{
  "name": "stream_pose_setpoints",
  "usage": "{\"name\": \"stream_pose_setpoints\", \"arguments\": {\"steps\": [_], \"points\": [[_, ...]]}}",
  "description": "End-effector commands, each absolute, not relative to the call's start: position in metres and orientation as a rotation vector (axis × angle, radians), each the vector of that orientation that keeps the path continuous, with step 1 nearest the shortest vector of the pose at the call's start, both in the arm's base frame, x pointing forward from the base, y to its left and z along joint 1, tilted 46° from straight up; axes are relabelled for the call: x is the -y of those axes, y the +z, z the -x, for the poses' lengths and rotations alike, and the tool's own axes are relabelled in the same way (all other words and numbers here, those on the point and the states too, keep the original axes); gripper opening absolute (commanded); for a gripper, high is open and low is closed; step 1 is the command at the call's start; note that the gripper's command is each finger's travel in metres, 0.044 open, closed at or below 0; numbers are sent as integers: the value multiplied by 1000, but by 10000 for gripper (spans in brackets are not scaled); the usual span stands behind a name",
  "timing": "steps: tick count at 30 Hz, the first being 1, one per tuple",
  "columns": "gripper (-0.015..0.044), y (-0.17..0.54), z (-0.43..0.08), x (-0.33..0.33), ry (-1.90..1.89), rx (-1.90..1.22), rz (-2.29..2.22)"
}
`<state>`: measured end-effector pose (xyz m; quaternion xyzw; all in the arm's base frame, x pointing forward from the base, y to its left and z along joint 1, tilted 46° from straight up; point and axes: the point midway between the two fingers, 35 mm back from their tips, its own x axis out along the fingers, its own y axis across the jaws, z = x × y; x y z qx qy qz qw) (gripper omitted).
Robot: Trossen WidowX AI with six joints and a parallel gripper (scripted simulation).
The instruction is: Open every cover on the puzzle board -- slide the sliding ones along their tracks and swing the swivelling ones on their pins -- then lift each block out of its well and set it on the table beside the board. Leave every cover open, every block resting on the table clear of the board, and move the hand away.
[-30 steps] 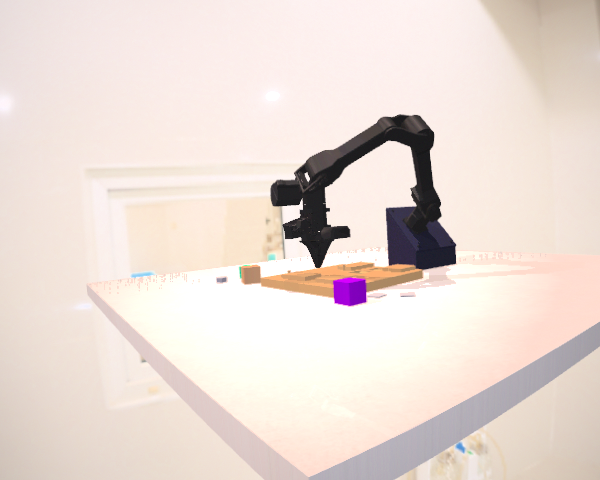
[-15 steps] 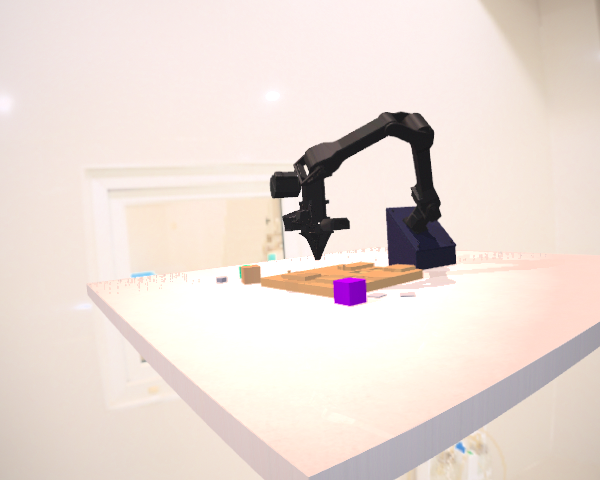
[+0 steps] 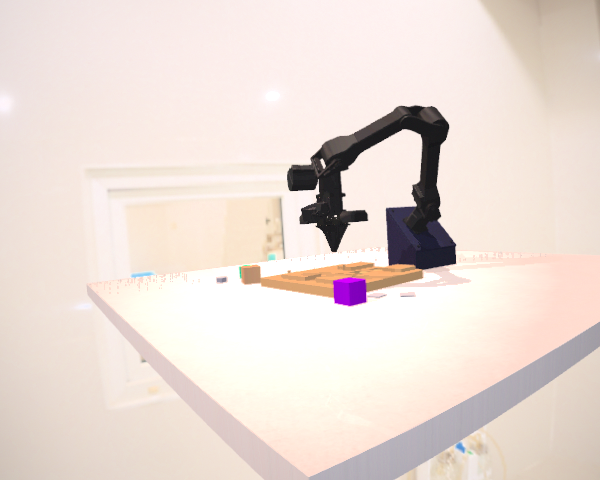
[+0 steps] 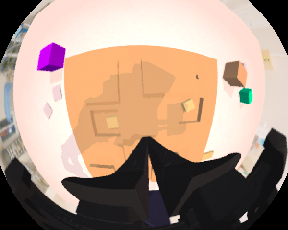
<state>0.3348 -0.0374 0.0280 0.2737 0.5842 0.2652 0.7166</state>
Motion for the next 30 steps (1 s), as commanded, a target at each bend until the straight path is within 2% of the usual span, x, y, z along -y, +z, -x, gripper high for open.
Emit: {"name": "stream_pose_setpoints", "arguments": {"steps": [1, 19, 30], "points": [[0, 31, -315, 34, 606, -1282, -576], [0, 36, -222, 5, 697, -1229, -453], [0, 17, -222, -14, 700, -1227, -445]]}}
